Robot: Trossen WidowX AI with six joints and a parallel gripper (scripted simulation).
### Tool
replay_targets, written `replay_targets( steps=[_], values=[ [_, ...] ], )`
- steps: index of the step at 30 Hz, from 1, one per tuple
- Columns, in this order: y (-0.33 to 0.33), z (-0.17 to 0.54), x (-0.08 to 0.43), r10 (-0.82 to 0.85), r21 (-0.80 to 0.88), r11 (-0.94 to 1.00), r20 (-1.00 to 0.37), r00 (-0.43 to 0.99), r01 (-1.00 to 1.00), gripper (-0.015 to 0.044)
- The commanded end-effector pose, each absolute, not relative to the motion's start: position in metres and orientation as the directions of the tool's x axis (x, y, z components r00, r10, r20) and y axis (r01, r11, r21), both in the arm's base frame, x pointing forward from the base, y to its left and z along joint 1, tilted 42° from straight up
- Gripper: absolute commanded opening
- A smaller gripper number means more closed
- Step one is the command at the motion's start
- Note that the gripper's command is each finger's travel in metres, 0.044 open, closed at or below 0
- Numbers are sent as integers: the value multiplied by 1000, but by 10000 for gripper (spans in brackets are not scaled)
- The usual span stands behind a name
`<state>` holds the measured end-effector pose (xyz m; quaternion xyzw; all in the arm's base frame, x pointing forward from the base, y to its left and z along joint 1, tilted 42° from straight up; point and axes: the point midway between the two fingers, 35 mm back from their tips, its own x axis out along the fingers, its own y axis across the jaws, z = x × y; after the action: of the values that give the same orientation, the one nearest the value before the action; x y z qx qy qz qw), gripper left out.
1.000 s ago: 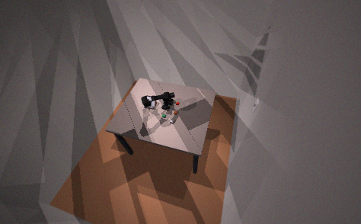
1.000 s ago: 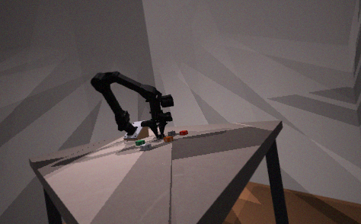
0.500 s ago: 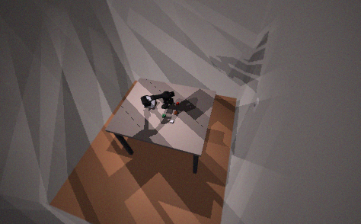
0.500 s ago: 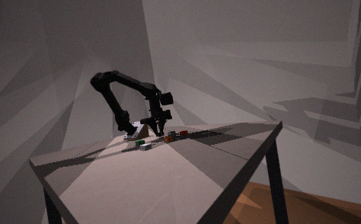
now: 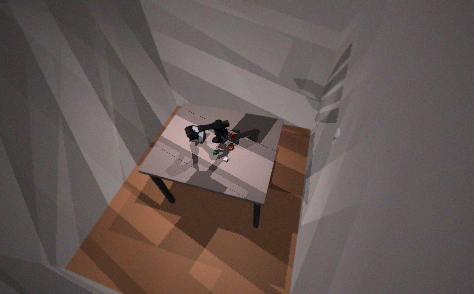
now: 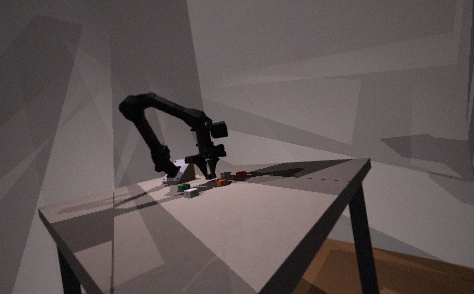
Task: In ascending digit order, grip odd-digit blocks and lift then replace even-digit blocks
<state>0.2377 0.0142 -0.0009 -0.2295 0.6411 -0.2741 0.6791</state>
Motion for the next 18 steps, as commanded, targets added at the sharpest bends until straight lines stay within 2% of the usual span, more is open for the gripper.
replay_targets(
  steps=[1,14,18],
  values=[
    [9,-6,236,-668,-665,743,-744,23,75,120],
    [6,-9,236,-668,-665,743,-744,23,75,120],
    [6,-9,236,-668,-665,743,-744,23,75,225]
  ],
)
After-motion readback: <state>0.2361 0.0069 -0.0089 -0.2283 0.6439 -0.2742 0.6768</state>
